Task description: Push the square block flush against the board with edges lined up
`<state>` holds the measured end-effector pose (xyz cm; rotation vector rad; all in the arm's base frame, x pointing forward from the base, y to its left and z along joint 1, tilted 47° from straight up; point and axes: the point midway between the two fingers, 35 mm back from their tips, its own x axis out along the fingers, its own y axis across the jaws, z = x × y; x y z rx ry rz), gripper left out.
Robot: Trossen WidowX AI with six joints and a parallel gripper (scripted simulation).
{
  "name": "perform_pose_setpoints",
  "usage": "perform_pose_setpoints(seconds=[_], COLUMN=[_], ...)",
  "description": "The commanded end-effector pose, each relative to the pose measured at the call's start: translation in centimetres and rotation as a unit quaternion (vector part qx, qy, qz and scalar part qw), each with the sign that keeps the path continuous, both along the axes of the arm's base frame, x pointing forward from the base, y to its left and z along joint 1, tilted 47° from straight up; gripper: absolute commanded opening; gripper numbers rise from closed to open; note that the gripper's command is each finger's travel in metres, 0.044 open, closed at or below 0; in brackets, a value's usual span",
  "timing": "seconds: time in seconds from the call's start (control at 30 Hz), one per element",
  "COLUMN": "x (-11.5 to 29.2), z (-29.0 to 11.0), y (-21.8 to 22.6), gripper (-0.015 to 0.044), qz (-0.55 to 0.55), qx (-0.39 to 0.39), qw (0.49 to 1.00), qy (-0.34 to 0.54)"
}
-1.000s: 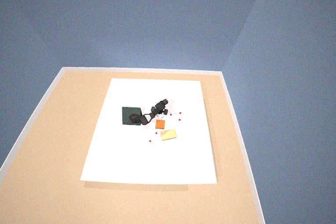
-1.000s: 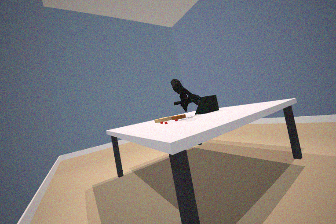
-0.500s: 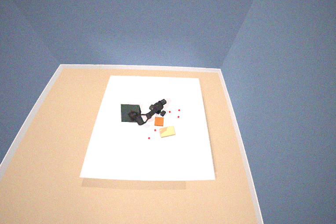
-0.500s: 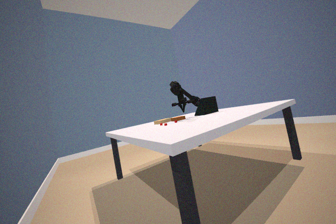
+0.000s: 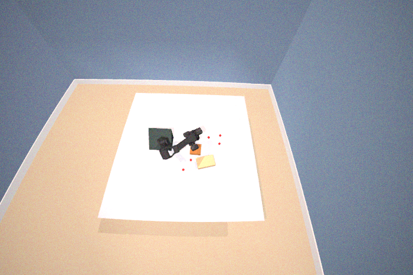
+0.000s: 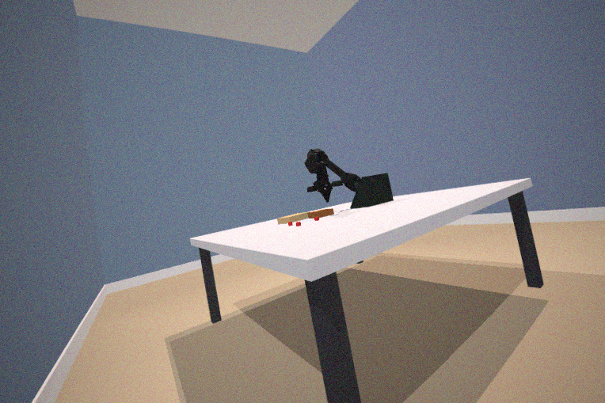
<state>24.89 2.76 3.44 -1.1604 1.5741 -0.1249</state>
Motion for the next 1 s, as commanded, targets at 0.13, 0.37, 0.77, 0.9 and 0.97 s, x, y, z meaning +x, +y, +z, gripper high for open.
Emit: perform_pose_setpoints(seconds=[0.13,0.37,0.77,0.9,0.97], x=[-1.5,-2.8,-2.9,-2.5,-2.5], z=[2.0,3.2,2.8,0.0,-0.1], y=[-2.4,-4.1,-5.1,-8.3,-8.5], gripper=[0.0000,0.0000,0.0000,0.0000,0.0000], qz=[-0.105,-0.187,-0.204,-0.203,-0.203], qx=[0.013,0.024,0.027,0.024,0.024], qw=[0.988,0.963,0.955,0.955,0.955], qy=[-0.110,-0.195,-0.213,-0.214,-0.214])
